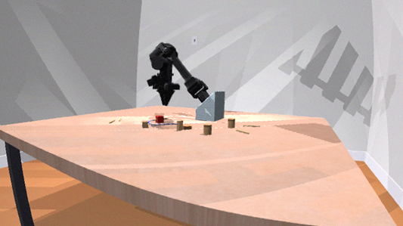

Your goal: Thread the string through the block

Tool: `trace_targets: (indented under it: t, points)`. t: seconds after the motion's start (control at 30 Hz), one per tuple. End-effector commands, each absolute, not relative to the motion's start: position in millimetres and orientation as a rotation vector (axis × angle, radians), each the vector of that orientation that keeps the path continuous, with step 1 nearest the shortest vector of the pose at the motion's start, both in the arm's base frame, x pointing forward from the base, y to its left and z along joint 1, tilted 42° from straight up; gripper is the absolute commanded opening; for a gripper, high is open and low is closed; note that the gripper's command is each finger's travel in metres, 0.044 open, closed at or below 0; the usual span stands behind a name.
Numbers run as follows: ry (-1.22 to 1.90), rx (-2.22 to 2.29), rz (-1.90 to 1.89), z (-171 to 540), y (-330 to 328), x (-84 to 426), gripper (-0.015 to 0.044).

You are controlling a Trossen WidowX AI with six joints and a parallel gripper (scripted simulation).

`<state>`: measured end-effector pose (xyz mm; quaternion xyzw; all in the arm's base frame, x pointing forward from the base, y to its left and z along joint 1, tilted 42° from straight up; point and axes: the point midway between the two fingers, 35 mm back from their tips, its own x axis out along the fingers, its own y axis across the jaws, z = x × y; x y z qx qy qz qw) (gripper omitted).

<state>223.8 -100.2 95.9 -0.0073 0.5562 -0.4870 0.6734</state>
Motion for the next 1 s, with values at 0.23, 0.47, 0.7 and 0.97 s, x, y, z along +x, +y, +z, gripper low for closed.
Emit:
trace_targets:
  t: [0.23, 0.47, 0.7, 0.97]
  points:
    - [1.261, -0.015, -1.093, 81.4, -111.9, 222.1, 0.0121]
    - [1.261, -0.015, -1.093, 73.0, -119.5, 221.2, 0.0121]
    - [1.26, -0.016, -1.094, 64.9, -127.1, 219.7, 0.0121]
    - [1.259, -0.018, -1.096, 55.9, -135.8, 217.2, 0.0121]
